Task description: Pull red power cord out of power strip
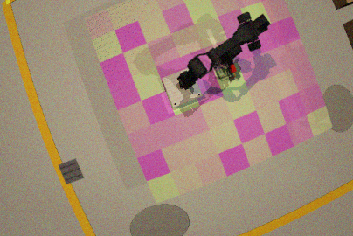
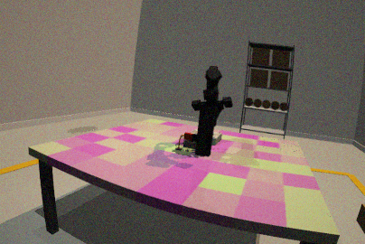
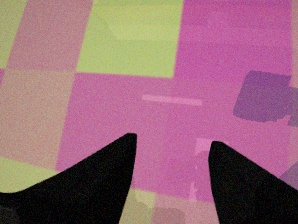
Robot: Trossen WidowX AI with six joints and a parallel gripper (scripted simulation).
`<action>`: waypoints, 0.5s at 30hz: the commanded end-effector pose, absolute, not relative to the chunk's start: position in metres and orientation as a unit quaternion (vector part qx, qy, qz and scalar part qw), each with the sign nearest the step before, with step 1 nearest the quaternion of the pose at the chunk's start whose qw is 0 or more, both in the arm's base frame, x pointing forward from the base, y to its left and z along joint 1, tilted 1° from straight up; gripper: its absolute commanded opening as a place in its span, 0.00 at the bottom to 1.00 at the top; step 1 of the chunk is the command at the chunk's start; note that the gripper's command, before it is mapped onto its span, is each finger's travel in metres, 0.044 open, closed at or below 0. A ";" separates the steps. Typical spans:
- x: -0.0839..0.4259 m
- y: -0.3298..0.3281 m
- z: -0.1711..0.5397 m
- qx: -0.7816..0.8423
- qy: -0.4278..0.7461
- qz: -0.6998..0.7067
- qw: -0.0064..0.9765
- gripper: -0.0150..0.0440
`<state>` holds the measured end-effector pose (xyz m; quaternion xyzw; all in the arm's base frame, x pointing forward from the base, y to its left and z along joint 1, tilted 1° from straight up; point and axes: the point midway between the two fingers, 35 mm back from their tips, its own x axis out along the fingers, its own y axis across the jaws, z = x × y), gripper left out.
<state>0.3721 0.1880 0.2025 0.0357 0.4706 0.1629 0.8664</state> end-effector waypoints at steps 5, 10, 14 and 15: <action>0.389 0.099 0.165 0.160 0.514 -0.015 0.843 0.53; 0.378 0.069 0.149 0.227 0.536 -0.099 0.807 0.53; 0.355 0.034 0.128 0.320 0.555 -0.221 0.735 0.53; 0.348 0.025 0.122 0.344 0.556 -0.255 0.712 0.53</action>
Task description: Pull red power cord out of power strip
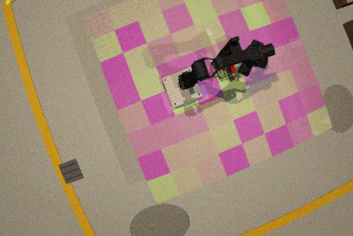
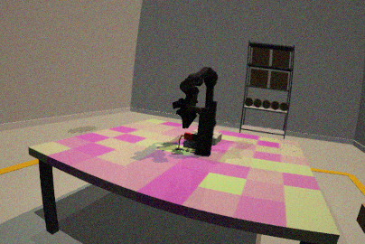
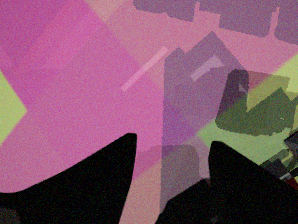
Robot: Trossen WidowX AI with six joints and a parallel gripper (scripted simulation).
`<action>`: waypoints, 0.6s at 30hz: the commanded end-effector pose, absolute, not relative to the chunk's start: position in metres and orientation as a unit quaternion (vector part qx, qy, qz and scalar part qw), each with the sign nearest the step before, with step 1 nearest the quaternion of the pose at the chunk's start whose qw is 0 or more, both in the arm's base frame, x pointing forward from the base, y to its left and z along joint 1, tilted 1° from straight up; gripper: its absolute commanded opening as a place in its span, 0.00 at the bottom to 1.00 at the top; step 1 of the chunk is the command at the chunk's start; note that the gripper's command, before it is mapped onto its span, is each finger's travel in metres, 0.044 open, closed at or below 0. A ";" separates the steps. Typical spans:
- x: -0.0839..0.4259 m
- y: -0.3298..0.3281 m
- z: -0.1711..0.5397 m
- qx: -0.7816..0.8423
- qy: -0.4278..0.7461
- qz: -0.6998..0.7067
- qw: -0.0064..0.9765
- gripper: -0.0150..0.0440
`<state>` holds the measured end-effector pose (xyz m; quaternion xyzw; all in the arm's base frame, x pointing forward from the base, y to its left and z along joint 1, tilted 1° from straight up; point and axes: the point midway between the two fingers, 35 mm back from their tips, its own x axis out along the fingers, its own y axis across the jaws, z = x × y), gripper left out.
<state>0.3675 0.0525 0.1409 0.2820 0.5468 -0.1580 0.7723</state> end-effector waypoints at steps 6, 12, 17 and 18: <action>0.301 -0.019 0.098 0.455 0.531 -0.444 0.560 0.53; 0.300 -0.021 0.098 0.458 0.530 -0.450 0.554 0.53; 0.301 -0.019 0.098 0.458 0.530 -0.450 0.554 0.53; 0.301 -0.019 0.098 0.458 0.530 -0.450 0.554 0.53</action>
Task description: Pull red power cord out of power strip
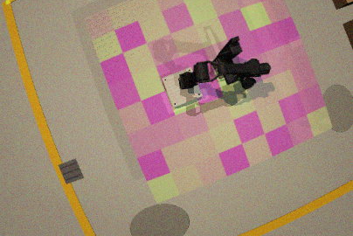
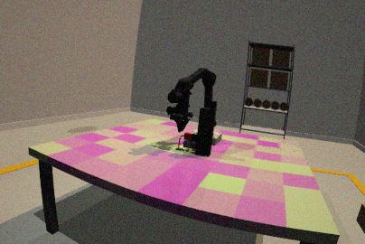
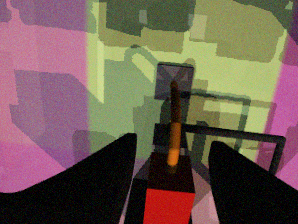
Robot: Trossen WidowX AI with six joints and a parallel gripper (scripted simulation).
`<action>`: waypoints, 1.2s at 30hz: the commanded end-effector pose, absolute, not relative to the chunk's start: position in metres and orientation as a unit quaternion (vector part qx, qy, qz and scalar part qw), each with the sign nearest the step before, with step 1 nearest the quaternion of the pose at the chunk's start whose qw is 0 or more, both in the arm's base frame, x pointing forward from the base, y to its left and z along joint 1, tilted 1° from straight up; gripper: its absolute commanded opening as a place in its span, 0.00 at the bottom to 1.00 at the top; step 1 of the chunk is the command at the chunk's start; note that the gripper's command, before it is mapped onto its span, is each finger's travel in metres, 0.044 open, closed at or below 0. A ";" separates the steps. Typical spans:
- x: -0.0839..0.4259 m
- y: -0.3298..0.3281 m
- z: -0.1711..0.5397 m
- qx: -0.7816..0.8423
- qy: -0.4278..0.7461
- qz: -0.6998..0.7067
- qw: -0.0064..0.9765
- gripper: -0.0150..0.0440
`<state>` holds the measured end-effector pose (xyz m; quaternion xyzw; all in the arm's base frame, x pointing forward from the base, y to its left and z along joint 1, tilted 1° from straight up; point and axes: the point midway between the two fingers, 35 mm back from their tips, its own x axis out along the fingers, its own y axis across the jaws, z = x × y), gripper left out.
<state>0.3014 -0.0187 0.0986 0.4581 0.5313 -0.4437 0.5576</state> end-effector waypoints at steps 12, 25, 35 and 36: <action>0.298 -0.002 0.097 0.459 0.530 -0.450 0.554 0.53; 0.293 0.018 0.097 0.459 0.531 -0.449 0.553 0.53; 0.293 0.019 0.087 0.459 0.531 -0.449 0.553 0.53; 0.293 0.019 0.086 0.459 0.531 -0.449 0.553 0.53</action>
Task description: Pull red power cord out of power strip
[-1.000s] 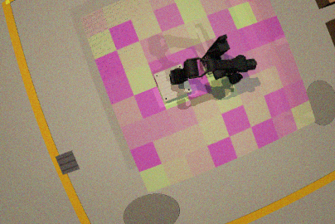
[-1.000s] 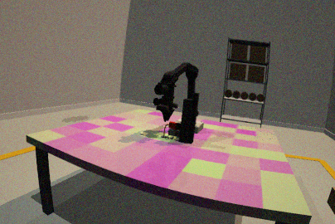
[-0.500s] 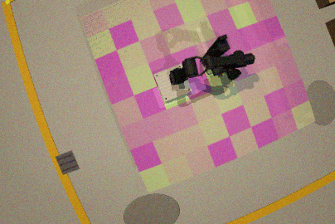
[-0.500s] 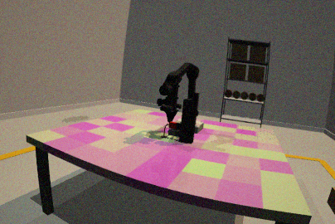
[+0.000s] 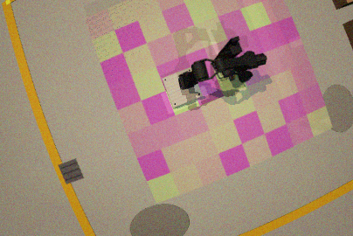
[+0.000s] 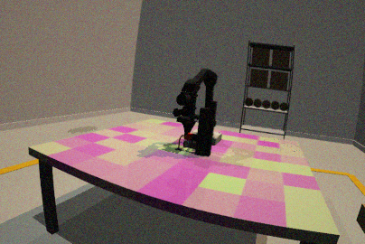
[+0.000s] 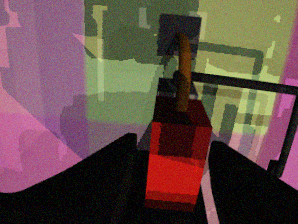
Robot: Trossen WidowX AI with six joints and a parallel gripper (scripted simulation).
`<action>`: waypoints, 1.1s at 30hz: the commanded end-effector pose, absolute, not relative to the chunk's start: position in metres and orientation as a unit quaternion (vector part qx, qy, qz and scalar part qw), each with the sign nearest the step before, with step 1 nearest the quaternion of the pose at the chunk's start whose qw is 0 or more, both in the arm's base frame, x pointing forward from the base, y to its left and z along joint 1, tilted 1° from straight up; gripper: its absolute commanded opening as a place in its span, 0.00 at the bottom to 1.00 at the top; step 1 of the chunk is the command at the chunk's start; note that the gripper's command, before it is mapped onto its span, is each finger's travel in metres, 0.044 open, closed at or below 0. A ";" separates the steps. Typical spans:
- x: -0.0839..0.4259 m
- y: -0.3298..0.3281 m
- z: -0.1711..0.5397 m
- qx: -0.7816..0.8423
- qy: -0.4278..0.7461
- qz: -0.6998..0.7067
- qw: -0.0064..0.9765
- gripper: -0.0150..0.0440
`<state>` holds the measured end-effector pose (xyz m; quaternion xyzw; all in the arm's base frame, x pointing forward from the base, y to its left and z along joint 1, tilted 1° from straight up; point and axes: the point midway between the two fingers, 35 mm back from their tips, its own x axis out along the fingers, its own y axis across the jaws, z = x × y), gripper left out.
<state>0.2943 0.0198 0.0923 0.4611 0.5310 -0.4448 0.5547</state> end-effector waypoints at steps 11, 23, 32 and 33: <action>0.294 0.020 0.087 0.460 0.532 -0.446 0.554 0.32; 0.295 0.015 0.088 0.460 0.532 -0.446 0.554 0.25; 0.299 0.001 0.088 0.459 0.531 -0.447 0.554 0.25; 0.299 -0.001 0.088 0.459 0.531 -0.447 0.554 0.25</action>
